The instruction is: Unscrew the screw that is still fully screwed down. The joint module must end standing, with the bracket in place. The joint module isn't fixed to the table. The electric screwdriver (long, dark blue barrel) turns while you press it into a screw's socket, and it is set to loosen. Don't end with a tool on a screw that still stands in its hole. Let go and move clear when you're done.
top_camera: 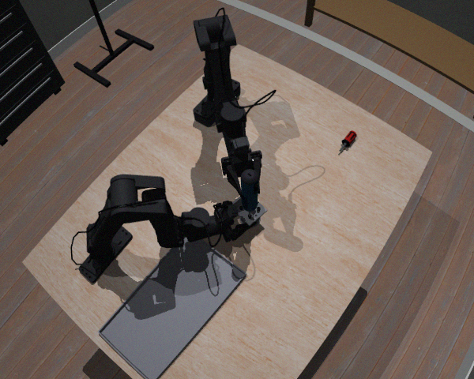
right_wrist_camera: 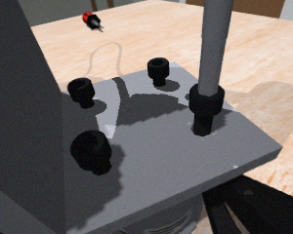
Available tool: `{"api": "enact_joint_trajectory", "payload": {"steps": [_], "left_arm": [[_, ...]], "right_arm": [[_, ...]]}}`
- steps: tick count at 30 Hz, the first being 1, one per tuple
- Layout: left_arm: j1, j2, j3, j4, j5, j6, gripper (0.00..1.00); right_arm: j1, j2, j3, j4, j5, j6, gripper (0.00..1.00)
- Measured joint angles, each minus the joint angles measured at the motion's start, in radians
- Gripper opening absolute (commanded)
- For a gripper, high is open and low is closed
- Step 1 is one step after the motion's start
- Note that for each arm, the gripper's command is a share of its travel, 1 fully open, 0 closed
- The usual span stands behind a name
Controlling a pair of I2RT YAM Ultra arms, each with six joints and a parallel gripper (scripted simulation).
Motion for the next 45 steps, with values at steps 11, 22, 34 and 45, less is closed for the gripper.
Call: {"api": "enact_joint_trajectory", "payload": {"steps": [11, 22, 34, 45], "left_arm": [[0.0, 0.0, 0.0, 0.0, 0.0, 0.0, 0.42], [0.0, -0.007, 0.0, 0.0, 0.0, 0.0, 0.42], [0.0, -0.029, 0.02, -0.024, 0.0, 0.0, 0.42], [0.0, -0.051, 0.038, -0.064, 0.001, 0.0, 0.42]], "right_arm": [[0.0, 0.0, 0.0, 0.0, 0.0, 0.0, 0.59], [0.0, 0.0, 0.0, 0.0, 0.0, 0.0, 0.59], [0.0, 0.0, 0.0, 0.0, 0.0, 0.0, 0.59], [0.0, 0.0, 0.0, 0.0, 0.0, 0.0, 0.59]]}}
